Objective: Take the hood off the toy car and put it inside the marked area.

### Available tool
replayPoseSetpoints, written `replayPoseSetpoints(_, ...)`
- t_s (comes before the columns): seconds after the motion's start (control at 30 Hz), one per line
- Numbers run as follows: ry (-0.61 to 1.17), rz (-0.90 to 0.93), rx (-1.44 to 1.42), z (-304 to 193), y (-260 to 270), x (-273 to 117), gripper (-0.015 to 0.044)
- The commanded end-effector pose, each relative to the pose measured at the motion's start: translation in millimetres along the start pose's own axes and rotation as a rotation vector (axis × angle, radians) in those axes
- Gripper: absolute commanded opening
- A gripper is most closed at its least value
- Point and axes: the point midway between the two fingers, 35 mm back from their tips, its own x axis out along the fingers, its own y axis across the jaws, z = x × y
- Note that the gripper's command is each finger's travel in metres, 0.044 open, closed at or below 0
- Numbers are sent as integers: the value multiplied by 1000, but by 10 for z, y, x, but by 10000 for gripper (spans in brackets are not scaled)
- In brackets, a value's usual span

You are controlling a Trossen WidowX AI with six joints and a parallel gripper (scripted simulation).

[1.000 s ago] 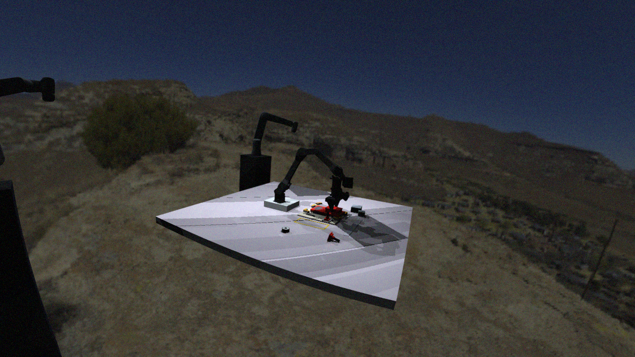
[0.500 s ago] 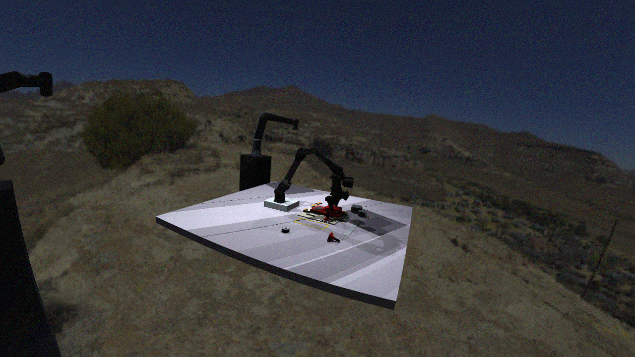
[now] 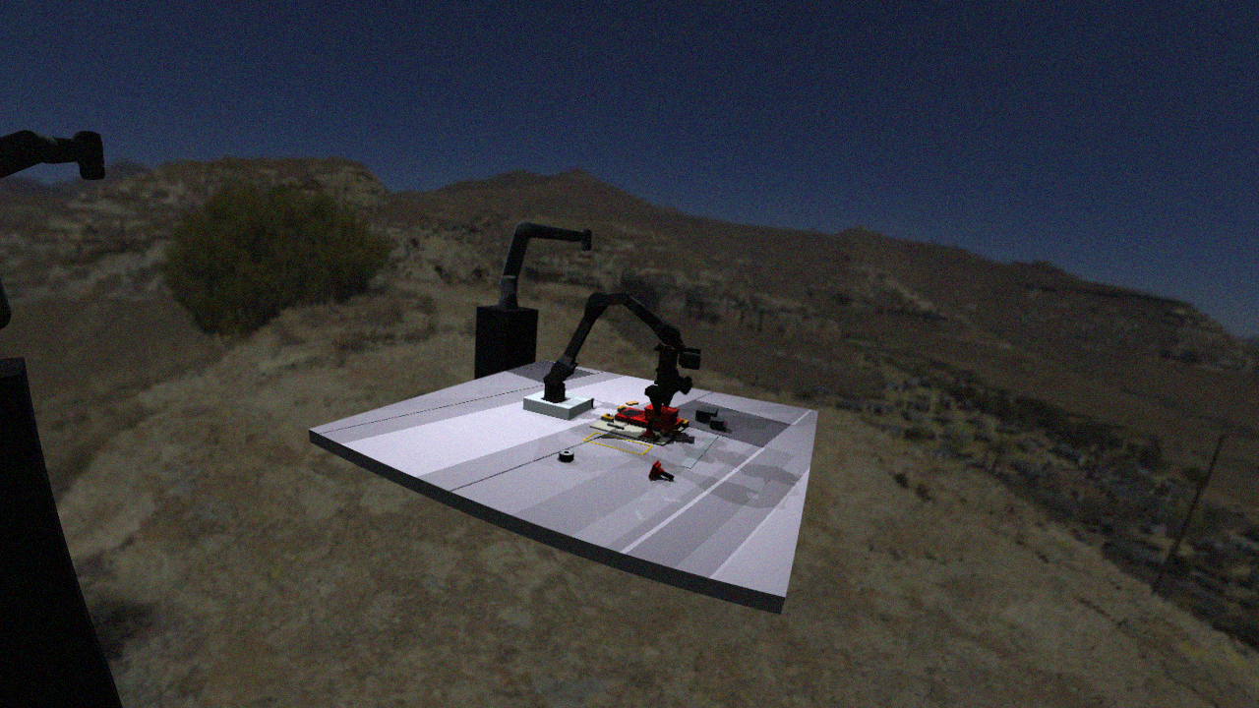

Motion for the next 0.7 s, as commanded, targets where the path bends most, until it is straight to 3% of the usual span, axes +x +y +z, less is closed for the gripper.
replayPoseSetpoints(0.0, -9, 3, -1, 21, 5, -61, 0)
replayPoseSetpoints(0.67, -9, 2, -1, 23, 5, -277, 0)
